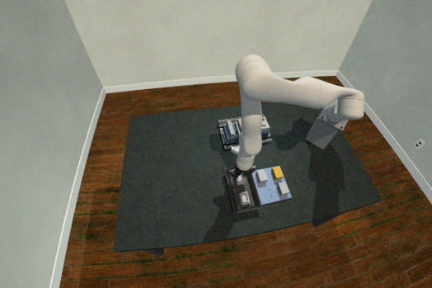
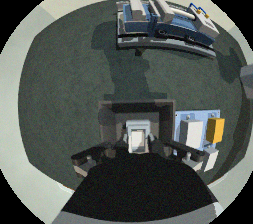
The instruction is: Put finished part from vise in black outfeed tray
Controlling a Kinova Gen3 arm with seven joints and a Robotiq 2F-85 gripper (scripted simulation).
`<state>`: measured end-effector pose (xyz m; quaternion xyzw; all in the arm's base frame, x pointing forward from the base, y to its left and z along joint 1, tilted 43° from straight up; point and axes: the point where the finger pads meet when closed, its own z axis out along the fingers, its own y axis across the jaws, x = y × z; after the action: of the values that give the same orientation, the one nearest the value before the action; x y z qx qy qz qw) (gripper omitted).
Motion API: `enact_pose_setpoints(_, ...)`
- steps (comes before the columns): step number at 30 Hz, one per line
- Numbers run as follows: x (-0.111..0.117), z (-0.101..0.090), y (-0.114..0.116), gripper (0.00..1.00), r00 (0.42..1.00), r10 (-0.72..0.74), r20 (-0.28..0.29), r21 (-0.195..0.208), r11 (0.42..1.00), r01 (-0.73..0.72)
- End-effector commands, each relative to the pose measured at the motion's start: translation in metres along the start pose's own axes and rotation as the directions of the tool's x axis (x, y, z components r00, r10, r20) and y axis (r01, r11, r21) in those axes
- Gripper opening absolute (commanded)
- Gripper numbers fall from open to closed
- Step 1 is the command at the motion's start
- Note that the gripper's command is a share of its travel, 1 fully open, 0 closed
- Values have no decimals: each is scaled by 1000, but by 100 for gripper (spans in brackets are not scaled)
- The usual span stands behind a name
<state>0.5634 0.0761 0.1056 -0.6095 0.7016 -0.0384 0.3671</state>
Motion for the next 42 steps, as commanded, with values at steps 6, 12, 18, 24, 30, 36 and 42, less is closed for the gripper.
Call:
enact_pose_setpoints(6,0,0,-1,0,1000,0,-1,1,1000,0)
enact_pose_setpoints(12,0,0,-1,0,1000,0,-1,1,1000,0)
enact_pose_setpoints(18,0,1,-1,0,1000,0,-1,1,1000,0)
enact_pose_setpoints(24,0,3,-1,0,1000,0,-1,1,1000,0)
enact_pose_setpoints(30,0,6,-1,0,1000,0,-1,1,1000,0)
enact_pose_setpoints(36,0,9,-1,0,1000,0,-1,1,1000,0)
enact_pose_setpoints(42,0,11,-1,0,1000,0,-1,1,1000,0)
